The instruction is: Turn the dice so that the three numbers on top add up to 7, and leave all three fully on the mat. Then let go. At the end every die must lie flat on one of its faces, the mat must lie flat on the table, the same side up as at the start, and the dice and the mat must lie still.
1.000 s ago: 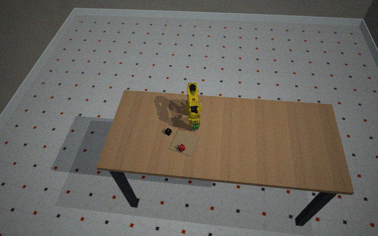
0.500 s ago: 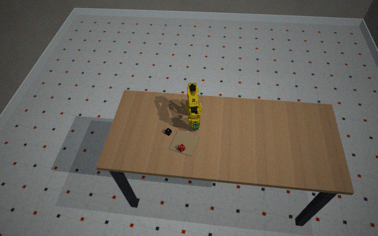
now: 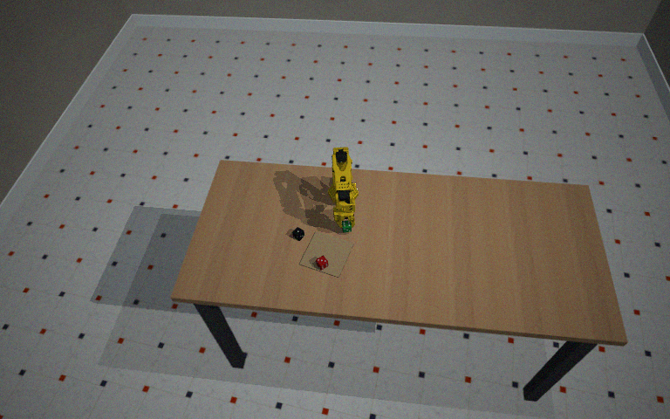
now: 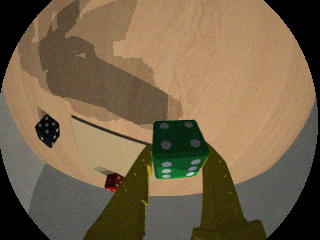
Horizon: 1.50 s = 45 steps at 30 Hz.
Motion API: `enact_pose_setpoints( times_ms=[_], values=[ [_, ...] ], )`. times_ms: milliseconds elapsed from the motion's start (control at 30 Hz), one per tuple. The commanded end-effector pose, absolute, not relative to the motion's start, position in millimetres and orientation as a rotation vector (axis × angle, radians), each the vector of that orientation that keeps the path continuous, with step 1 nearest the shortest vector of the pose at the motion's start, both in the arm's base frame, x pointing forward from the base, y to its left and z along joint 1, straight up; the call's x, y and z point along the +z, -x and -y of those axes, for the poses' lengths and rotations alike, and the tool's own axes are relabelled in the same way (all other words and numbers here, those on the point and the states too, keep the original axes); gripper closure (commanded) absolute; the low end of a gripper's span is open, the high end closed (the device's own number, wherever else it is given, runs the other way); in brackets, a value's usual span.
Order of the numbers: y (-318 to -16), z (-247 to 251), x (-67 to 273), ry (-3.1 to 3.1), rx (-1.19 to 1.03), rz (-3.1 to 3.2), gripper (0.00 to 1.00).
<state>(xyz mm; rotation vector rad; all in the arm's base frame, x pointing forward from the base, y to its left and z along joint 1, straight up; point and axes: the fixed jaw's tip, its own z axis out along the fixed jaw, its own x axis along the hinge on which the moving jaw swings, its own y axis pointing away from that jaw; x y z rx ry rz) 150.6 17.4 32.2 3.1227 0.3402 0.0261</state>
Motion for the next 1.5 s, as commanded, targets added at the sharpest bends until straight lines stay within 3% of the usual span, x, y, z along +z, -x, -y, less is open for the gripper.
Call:
enact_pose_setpoints(
  times_ms=[0,1467],
  values=[
    [-154,-16,32,-3.124,0.057,-0.342,1.0],
    [-154,-16,17,-3.124,0.057,-0.342,1.0]
  ],
)
